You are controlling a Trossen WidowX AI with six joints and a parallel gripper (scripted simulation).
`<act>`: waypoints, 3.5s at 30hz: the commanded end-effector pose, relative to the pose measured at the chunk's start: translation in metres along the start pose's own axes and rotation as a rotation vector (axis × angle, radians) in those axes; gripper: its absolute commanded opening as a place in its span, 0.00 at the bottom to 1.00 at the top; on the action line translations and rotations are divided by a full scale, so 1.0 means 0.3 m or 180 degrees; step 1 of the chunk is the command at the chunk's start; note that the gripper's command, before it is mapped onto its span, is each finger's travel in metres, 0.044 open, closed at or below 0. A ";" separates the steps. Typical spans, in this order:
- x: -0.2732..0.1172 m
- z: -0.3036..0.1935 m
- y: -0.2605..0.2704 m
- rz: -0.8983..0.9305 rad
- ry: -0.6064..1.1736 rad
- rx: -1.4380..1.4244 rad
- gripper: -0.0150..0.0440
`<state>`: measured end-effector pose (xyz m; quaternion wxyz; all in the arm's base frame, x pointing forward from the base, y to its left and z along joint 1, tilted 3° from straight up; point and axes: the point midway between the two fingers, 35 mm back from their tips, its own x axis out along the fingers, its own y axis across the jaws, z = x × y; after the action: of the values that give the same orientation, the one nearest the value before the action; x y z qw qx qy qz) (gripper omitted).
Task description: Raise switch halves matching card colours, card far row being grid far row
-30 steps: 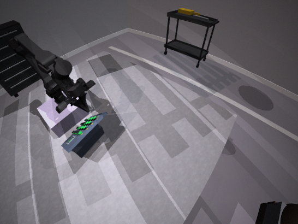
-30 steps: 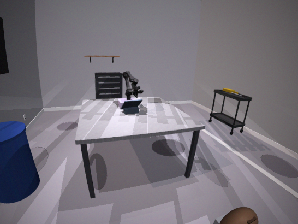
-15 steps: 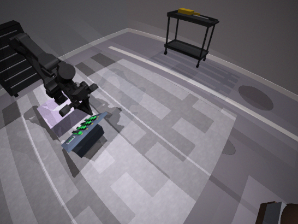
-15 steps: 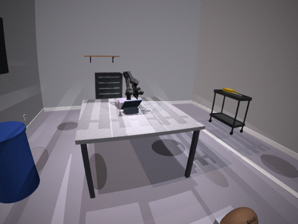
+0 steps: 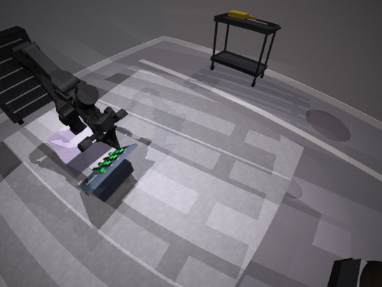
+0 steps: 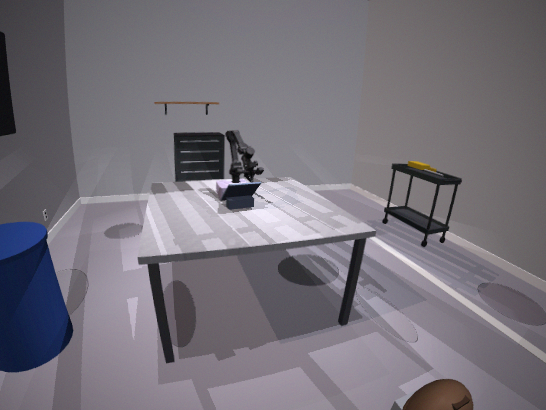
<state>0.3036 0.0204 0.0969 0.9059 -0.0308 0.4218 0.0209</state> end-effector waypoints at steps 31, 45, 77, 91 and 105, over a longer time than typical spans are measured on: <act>0.011 0.001 0.000 0.0000 -0.0005 0.0006 0.25; 0.017 0.001 0.000 0.0000 -0.0006 0.0006 0.25; -0.188 -0.142 -0.098 -0.0006 -0.0069 0.0000 0.25; -0.045 -0.136 -0.098 -0.0007 0.0005 0.0000 0.25; 0.005 -0.134 -0.098 -0.0007 0.0003 0.0000 0.25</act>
<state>0.2736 -0.0116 0.0739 0.9058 -0.0325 0.4218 0.0220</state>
